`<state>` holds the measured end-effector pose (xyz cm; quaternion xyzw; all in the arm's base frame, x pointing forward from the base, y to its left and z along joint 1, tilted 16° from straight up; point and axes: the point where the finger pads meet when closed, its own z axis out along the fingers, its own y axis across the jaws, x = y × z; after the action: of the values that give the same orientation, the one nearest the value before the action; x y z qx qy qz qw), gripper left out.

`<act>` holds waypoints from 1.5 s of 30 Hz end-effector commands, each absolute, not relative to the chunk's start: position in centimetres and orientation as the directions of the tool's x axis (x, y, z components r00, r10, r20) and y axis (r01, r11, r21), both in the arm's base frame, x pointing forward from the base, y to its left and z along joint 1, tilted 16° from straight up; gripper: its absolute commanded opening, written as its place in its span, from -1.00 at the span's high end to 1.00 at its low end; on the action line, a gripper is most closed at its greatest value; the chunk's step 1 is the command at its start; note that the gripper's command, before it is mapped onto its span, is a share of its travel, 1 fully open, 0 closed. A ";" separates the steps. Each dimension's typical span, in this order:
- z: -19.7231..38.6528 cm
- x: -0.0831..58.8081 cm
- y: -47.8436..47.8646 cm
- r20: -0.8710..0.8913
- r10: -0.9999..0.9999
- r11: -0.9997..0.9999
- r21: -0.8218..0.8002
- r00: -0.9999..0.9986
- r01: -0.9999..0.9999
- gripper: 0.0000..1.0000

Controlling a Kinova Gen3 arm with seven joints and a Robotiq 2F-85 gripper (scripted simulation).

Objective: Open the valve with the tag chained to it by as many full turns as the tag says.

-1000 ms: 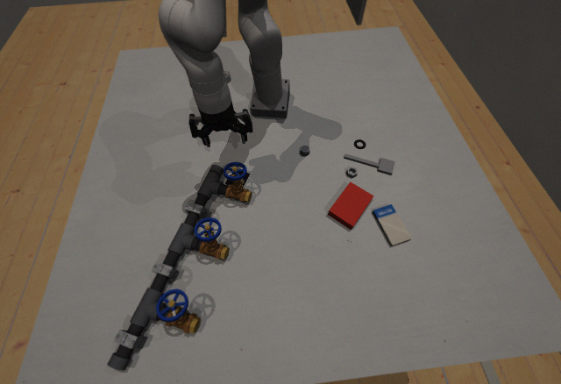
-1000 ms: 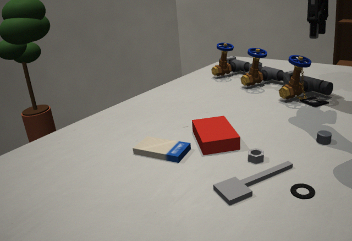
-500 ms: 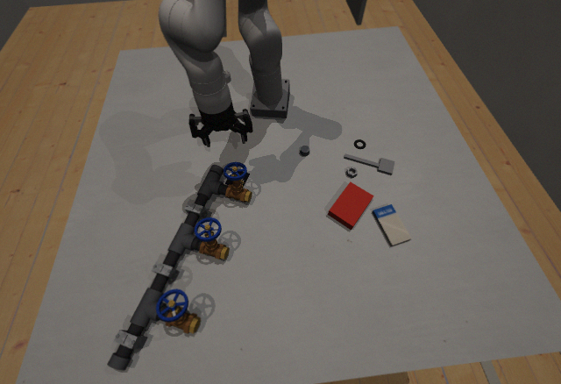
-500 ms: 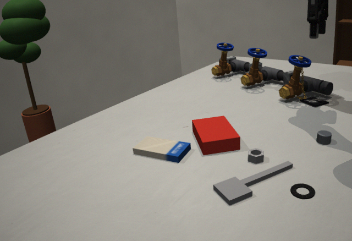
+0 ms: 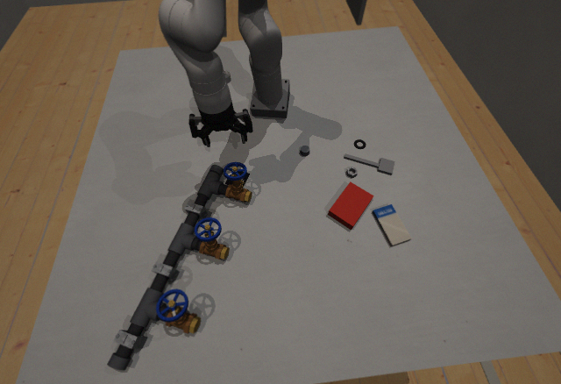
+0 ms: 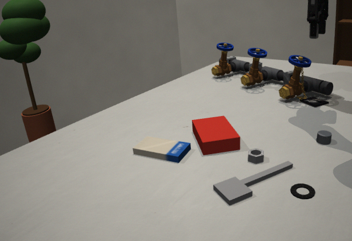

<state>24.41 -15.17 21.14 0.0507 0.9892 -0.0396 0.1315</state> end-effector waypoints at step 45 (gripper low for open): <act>21.0 25.1 -15.0 -0.299 0.531 0.845 0.113 -0.793 0.523 -1.00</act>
<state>24.97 -15.07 20.99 0.2467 0.9558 0.0080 0.1595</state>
